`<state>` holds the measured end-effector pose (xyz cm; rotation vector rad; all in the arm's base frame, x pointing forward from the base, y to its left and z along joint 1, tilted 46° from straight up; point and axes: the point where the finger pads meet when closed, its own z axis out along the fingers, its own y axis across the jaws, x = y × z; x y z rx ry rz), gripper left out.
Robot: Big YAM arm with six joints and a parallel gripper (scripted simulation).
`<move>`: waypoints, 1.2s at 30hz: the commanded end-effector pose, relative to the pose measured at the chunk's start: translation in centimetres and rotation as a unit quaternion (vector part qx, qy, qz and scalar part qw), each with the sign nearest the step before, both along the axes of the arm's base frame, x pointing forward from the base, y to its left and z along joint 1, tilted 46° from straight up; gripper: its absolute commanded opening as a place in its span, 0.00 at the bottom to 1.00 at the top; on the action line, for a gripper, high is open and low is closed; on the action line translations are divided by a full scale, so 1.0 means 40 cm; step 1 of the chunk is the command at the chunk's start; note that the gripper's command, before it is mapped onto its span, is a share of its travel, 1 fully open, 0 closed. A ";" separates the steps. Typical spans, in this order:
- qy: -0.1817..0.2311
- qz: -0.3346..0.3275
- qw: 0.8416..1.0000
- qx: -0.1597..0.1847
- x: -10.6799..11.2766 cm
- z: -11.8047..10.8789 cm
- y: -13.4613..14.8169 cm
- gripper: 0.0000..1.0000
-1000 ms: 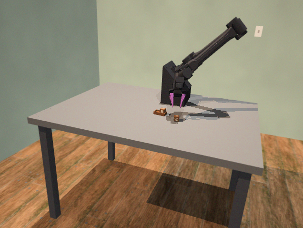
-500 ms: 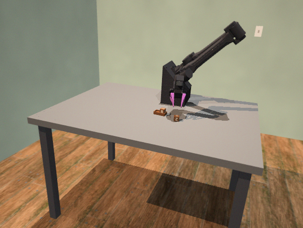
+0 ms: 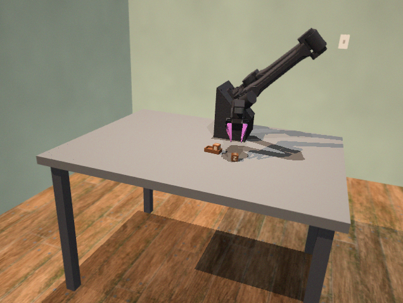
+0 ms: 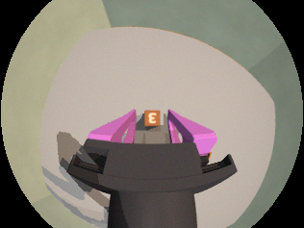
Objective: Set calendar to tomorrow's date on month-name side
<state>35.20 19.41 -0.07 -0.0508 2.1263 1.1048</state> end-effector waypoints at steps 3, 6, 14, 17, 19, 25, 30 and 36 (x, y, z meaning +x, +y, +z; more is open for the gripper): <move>-0.006 0.002 1.000 0.004 -0.008 0.010 0.008 0.45; 0.000 0.002 1.000 0.003 -0.012 -0.002 0.008 0.45; -0.002 0.001 1.000 0.004 -0.007 -0.007 0.017 0.45; -0.003 0.001 1.000 0.005 -0.004 -0.009 0.022 0.45; -0.004 0.001 1.000 0.005 -0.002 -0.012 0.027 0.45; -0.005 0.001 1.000 0.006 -0.003 -0.026 0.043 0.45; -0.004 0.001 1.000 0.006 -0.007 -0.042 0.059 0.45; -0.004 0.001 1.000 0.006 -0.010 -0.056 0.073 0.45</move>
